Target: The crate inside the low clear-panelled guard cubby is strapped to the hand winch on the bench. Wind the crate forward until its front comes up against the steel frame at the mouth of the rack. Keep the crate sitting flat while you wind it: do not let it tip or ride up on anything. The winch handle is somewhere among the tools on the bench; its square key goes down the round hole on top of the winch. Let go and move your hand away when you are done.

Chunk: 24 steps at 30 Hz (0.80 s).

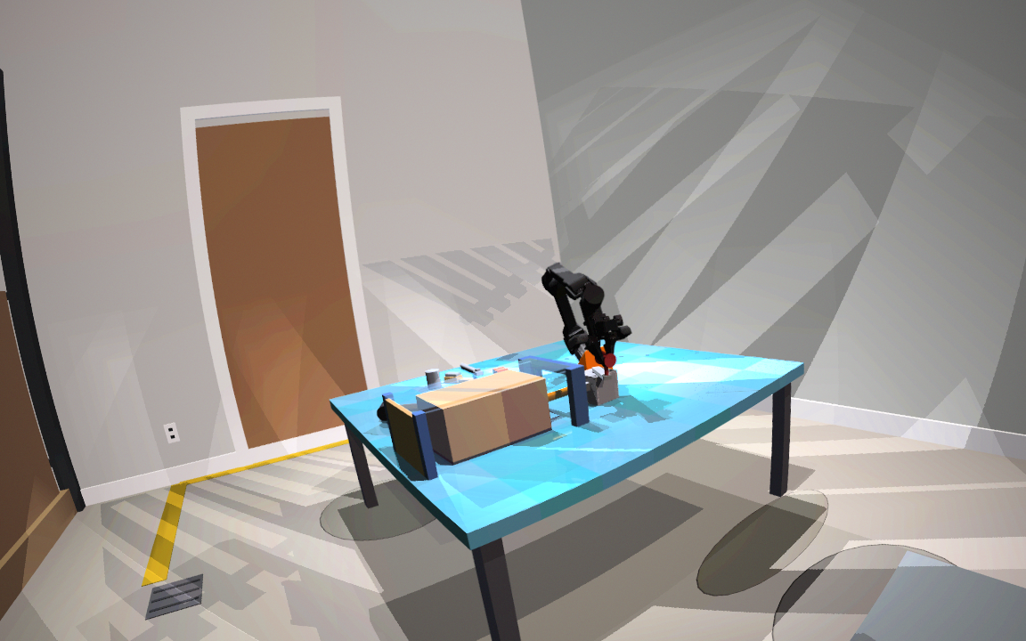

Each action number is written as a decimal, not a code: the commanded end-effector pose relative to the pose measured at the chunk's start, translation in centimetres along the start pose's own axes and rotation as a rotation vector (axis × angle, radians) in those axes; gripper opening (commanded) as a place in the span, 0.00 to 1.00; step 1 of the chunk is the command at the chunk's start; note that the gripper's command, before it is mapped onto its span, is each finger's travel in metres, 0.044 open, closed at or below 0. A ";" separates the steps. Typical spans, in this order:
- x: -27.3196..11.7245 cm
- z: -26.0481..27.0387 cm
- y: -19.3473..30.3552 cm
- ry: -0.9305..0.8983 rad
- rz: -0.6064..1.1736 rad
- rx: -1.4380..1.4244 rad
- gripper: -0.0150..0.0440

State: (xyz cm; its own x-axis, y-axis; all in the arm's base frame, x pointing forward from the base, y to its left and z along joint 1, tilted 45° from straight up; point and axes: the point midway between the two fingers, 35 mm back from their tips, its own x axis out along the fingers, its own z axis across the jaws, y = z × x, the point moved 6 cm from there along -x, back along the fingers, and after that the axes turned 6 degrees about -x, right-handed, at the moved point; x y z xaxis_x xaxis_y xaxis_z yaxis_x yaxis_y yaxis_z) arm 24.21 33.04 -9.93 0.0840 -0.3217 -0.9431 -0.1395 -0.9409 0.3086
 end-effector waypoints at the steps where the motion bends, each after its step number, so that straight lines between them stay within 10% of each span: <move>1: 0.0 2.3 -0.4 -0.042 -0.006 -0.028 0.25; 24: -0.3 5.1 -0.2 -0.044 -0.007 -0.028 0.25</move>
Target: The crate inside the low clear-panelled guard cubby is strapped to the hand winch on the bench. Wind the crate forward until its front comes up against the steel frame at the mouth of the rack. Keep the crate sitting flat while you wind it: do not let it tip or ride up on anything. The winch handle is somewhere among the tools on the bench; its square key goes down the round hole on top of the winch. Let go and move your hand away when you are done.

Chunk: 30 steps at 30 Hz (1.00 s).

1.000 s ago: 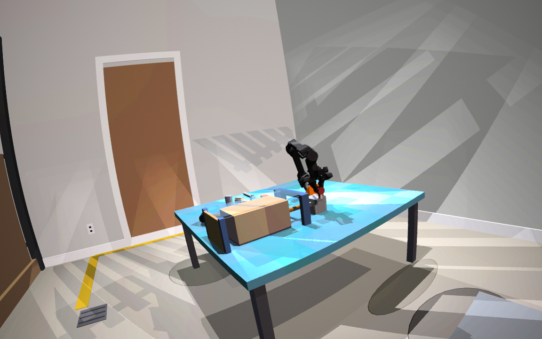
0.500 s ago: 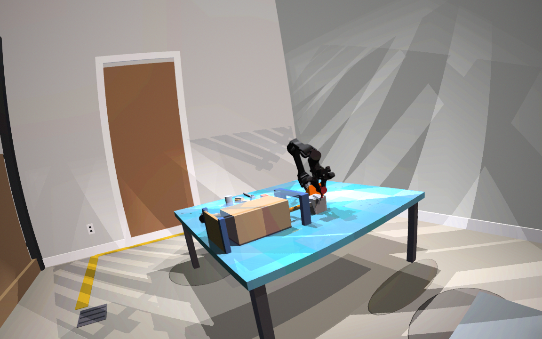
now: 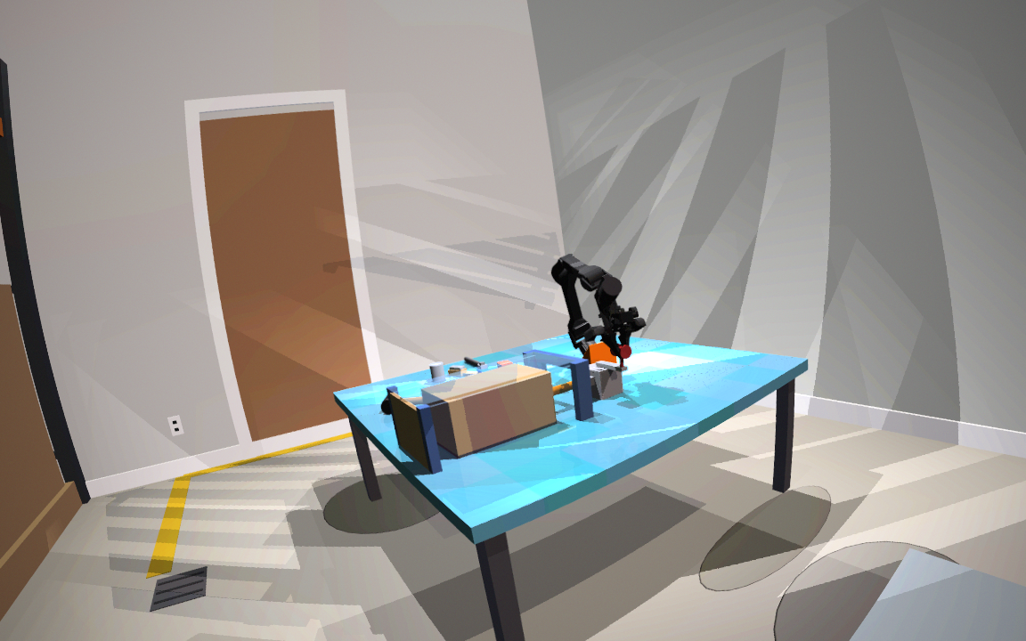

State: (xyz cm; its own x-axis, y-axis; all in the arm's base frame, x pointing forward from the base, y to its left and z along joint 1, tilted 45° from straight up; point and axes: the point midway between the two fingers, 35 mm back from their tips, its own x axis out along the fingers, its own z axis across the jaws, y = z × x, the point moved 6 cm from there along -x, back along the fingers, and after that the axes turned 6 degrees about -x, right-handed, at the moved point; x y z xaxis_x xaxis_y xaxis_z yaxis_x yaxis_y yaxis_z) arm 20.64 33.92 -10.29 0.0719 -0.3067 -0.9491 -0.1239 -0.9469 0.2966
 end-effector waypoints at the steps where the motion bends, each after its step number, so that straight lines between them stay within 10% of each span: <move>1: 0.0 1.5 0.2 -0.030 0.007 -0.014 0.25; 30: -0.8 4.7 1.3 -0.033 0.008 -0.015 0.25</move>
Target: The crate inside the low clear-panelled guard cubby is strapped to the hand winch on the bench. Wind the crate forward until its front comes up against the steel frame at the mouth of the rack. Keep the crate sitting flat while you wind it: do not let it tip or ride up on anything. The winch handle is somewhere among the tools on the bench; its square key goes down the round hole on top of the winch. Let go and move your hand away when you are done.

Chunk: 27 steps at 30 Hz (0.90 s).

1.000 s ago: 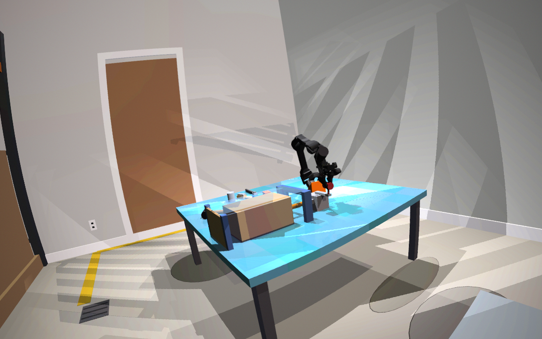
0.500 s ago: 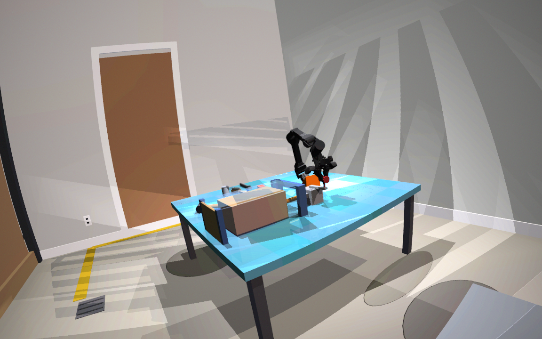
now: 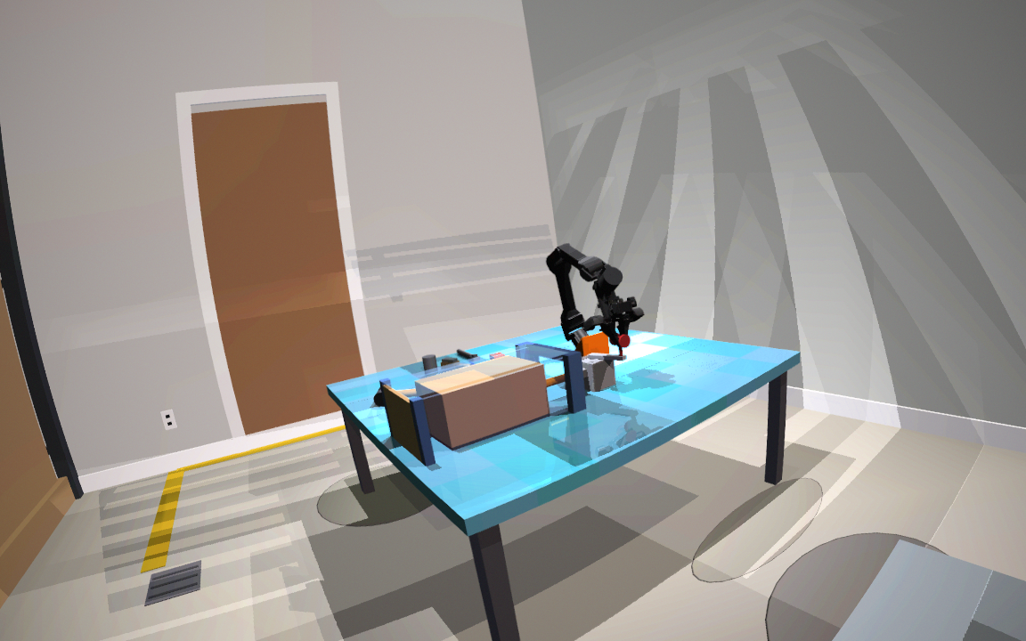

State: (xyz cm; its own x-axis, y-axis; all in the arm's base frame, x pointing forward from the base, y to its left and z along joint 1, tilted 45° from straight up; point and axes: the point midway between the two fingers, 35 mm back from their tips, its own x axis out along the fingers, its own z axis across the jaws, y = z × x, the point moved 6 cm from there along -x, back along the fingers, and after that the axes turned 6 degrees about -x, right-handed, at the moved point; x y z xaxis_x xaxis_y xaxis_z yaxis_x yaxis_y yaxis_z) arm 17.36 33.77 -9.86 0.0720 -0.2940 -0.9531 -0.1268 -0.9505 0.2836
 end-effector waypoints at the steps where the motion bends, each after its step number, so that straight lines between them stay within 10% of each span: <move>1: -0.2 1.7 0.7 -0.032 0.021 -0.018 0.25; 27: -1.3 4.0 2.6 -0.034 0.023 -0.019 0.25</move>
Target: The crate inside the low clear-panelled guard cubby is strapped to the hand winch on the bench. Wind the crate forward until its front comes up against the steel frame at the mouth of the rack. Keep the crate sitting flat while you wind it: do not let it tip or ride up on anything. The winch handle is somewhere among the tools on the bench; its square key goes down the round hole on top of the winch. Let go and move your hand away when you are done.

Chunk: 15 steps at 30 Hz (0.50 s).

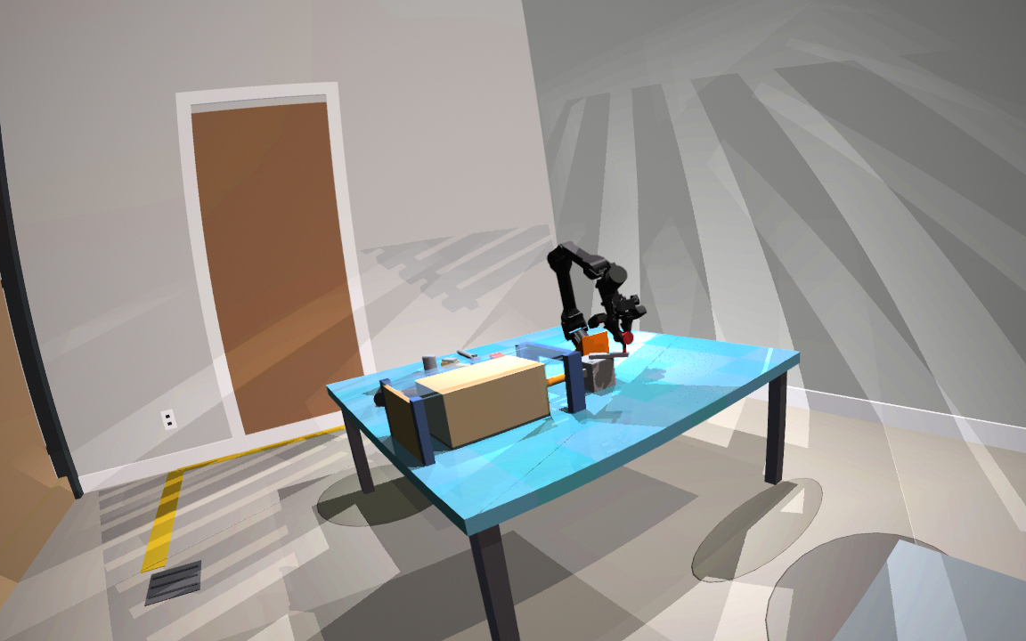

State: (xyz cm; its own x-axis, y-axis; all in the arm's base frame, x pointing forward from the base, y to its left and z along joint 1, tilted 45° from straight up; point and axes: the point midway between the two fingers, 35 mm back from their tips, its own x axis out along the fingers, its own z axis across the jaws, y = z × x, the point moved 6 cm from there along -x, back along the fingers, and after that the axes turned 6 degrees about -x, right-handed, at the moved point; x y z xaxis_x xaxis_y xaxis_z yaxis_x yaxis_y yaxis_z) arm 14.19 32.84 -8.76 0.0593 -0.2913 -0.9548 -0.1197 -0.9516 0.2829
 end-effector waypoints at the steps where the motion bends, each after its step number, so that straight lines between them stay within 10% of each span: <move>1: -0.3 1.1 1.0 -0.021 0.024 -0.012 0.25; 15: -0.9 2.0 2.2 -0.022 0.025 -0.012 0.25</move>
State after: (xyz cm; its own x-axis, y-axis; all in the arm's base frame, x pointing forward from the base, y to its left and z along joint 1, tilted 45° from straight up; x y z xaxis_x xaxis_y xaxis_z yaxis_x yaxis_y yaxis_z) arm 12.69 31.96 -7.86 0.0526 -0.2903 -0.9555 -0.1151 -0.9522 0.2830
